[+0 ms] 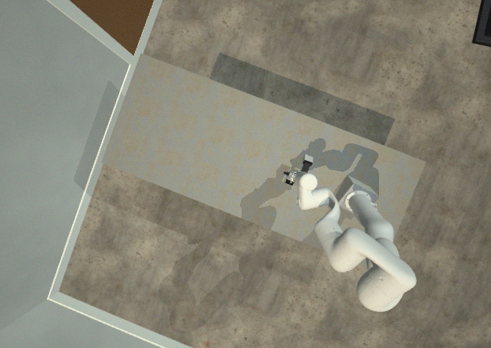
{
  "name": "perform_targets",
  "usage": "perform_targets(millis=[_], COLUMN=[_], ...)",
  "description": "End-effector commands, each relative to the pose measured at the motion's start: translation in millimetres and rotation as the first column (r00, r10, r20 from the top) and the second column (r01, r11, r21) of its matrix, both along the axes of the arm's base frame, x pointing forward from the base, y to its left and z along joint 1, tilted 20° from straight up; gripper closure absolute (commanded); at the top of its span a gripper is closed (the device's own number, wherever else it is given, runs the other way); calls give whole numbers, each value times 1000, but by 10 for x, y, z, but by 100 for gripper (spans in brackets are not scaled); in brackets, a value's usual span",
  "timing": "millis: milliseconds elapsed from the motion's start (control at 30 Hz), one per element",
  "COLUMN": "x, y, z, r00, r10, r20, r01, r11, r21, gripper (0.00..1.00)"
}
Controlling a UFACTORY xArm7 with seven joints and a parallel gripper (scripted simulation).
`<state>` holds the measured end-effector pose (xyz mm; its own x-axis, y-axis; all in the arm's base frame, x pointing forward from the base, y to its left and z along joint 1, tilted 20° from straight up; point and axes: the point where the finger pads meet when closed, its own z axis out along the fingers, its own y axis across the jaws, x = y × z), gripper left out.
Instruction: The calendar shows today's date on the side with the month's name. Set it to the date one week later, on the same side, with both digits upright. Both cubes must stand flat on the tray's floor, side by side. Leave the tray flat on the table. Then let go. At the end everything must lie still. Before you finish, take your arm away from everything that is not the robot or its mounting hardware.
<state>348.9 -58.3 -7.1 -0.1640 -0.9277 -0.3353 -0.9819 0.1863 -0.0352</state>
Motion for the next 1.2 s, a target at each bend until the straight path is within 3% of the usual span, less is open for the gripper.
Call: perform_targets(millis=[0,767,1167], x=[11,35,37], y=[-8,71,75], z=[6,-225,-239], r00=[1000,1000,1000], r10=[-2,-2,-2], r20=[3,3,3], r01=[2,2,2], r11=[1000,1000,1000], r21=[-1,-1,-1], gripper=[53,53,53])
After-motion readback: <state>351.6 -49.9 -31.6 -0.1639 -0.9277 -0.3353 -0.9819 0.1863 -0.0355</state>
